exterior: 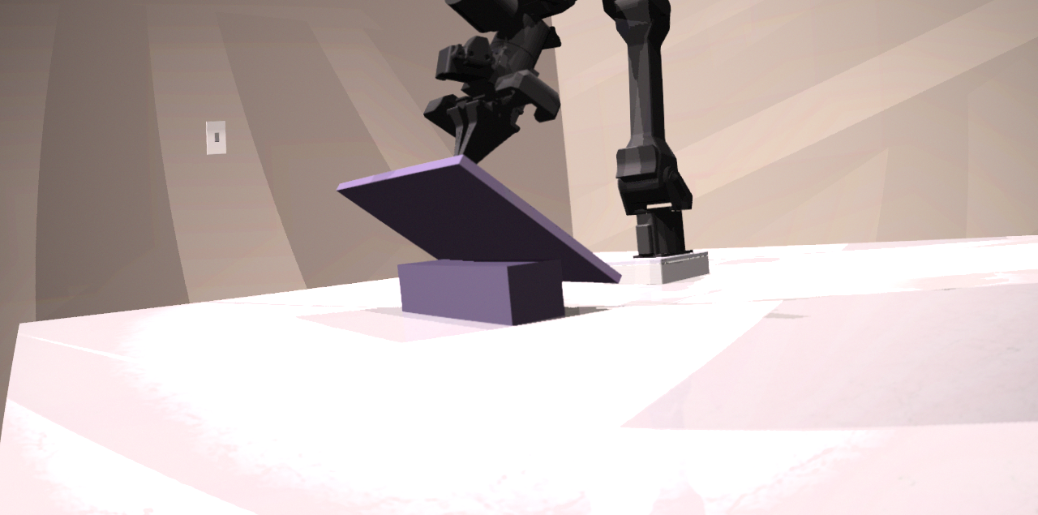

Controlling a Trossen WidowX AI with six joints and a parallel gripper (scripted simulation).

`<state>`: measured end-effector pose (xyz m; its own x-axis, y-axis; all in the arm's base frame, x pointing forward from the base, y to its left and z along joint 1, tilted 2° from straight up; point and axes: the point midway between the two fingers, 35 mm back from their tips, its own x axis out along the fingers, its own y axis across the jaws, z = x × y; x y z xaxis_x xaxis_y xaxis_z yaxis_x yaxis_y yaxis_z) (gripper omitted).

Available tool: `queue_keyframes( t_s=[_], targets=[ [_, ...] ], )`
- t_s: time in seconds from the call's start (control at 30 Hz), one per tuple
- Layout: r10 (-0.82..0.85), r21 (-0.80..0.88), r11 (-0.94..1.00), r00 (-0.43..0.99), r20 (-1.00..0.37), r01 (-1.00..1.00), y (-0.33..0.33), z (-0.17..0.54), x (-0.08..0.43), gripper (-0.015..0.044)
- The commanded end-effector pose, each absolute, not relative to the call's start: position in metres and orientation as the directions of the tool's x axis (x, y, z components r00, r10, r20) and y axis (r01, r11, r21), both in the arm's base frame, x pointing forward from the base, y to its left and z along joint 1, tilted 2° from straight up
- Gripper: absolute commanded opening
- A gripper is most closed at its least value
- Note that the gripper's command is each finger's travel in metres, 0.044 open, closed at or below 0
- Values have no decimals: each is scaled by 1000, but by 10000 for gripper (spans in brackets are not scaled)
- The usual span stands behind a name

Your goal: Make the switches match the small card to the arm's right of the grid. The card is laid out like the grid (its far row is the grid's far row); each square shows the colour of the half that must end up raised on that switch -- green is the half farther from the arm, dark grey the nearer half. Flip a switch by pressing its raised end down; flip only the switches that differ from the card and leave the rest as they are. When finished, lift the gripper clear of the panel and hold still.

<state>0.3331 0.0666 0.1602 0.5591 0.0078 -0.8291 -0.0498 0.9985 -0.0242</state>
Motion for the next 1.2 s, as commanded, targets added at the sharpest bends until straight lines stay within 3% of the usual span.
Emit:
queue_keyframes(
  t_s=[0.0,0.23,0.5,1.17],
  targets=[
    [14,-18,999,596,-803,-48,67,198,311,0],
    [15,-17,999,594,-804,-48,73,197,305,0],
    [20,-11,999,592,-806,-49,123,164,259,0],
    [21,-11,999,615,-789,-48,124,127,286,0]
  ],
)
